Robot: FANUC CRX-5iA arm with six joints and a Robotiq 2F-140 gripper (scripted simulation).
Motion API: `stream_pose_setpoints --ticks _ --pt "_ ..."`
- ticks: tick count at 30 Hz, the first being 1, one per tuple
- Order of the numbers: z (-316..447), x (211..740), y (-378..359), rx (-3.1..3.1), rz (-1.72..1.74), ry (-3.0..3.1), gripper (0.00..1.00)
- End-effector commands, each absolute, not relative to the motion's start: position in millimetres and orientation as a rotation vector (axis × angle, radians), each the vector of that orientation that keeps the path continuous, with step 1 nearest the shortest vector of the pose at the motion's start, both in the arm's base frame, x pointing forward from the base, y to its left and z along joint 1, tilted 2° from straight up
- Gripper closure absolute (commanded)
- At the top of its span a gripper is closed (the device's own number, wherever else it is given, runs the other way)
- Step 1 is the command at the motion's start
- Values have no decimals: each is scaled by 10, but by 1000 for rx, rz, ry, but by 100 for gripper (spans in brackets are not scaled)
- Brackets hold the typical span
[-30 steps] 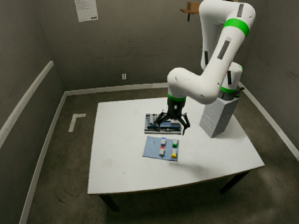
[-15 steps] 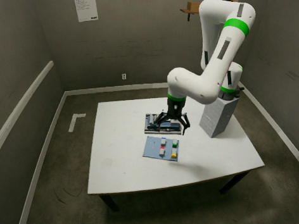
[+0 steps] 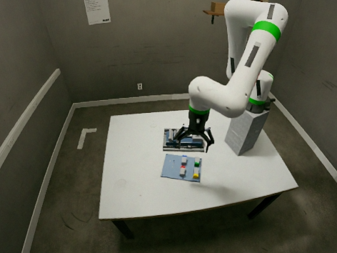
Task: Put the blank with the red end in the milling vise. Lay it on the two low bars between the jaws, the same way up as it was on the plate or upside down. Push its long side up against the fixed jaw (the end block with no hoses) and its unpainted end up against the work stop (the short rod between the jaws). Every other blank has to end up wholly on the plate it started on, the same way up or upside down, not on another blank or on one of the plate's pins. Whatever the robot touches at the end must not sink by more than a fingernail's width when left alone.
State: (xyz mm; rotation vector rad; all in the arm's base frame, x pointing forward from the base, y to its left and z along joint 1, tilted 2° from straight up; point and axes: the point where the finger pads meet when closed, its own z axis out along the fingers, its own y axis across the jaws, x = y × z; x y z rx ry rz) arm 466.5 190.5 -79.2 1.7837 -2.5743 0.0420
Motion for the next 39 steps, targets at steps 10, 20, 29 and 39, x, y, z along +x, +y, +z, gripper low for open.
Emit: stream_pose_setpoints --ticks 10,20,29,39 --pt "-784 4672 1908 1785 43 -2575 0" --pt "-908 4672 1890 1785 43 -2575 0" --pt "-1185 4673 1848 1785 43 -2575 0" --pt "-1208 4673 1844 1785 42 -2575 0"
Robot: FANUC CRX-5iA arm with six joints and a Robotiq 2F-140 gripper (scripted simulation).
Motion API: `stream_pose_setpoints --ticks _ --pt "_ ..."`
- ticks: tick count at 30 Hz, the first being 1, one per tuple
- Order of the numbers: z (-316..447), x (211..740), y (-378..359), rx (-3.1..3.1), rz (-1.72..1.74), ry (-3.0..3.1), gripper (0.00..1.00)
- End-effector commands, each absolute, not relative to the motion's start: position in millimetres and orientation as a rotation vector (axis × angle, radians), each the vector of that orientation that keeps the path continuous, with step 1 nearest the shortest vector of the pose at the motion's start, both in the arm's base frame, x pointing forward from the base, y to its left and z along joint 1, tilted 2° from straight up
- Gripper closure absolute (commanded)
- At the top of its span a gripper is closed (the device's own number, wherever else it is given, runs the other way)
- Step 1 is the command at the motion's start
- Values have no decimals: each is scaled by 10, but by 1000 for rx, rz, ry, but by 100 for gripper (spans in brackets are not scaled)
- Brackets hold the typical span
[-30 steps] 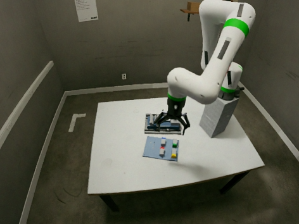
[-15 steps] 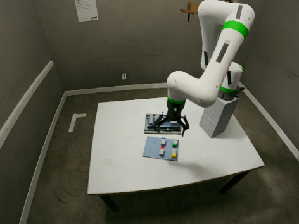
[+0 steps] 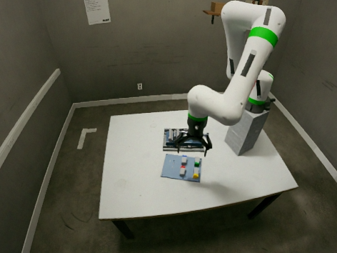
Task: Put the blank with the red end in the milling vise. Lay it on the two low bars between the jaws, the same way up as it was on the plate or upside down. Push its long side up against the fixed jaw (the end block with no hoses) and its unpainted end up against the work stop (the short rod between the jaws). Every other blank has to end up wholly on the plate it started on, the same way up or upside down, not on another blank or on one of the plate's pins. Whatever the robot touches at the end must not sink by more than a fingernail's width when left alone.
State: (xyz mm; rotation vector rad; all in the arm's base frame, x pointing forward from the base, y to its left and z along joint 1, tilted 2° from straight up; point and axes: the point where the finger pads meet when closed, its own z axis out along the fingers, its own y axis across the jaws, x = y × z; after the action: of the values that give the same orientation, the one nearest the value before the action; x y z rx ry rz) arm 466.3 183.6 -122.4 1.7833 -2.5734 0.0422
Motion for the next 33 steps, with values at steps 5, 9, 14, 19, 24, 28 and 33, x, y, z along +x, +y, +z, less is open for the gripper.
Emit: stream_pose_setpoints --ticks 5,9,14,19,24,28,33 --pt "-1191 4674 1848 1785 43 -2575 0" --pt "-1178 4676 1851 1785 43 -2576 0" --pt "-1171 4675 1852 1785 43 -2575 0" --pt "-1156 4674 1853 1785 43 -2575 0" --pt "-1142 4673 1855 1785 43 -2575 0" --pt "-1136 4673 1856 1785 43 -2575 0" --pt "-1130 4673 1857 1785 43 -2575 0"
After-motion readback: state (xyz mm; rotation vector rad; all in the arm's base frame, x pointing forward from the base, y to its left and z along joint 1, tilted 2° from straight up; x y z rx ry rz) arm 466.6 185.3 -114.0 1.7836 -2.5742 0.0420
